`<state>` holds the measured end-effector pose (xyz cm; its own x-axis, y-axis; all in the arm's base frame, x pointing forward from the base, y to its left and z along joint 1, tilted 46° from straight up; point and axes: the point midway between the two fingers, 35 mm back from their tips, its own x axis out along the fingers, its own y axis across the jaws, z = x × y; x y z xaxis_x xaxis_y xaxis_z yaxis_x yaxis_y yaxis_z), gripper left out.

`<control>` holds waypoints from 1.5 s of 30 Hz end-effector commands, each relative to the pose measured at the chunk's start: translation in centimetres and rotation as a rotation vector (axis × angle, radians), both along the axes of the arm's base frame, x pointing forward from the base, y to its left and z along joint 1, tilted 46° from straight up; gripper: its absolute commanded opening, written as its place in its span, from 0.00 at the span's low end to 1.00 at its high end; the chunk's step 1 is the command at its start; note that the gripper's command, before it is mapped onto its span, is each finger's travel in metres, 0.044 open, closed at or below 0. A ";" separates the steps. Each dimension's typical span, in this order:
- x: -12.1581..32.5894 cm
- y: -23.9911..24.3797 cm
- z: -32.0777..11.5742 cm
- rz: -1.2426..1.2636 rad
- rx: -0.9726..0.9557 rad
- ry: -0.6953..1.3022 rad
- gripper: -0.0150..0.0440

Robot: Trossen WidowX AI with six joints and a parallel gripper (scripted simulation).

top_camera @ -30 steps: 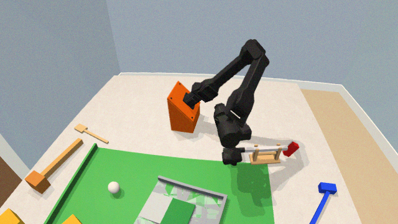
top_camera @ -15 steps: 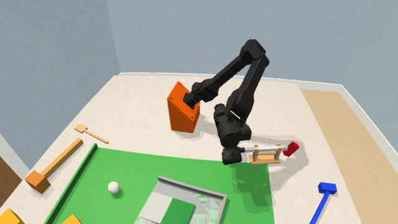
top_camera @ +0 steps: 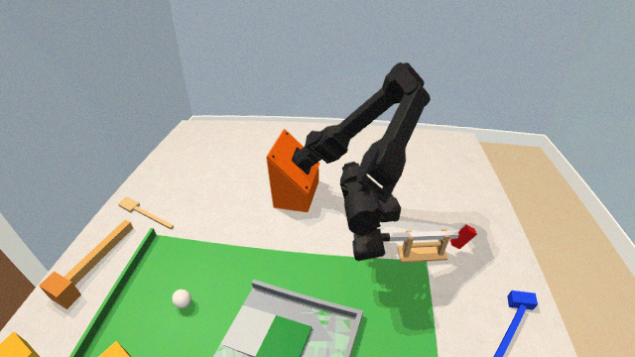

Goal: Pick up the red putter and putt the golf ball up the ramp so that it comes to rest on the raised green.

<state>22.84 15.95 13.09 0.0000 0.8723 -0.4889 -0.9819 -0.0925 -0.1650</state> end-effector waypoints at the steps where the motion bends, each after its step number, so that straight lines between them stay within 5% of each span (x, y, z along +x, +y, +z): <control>1: 0.4 -1.1 0.9 -0.004 -0.004 -0.009 0.25; 22: -0.4 -6.6 6.6 -0.003 0.007 -0.003 0.25; 45: 5.4 -15.5 -1.0 -0.389 -0.114 0.443 0.25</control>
<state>27.50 2.16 13.16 0.0695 0.8030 -0.5919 -0.9522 0.2303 0.2006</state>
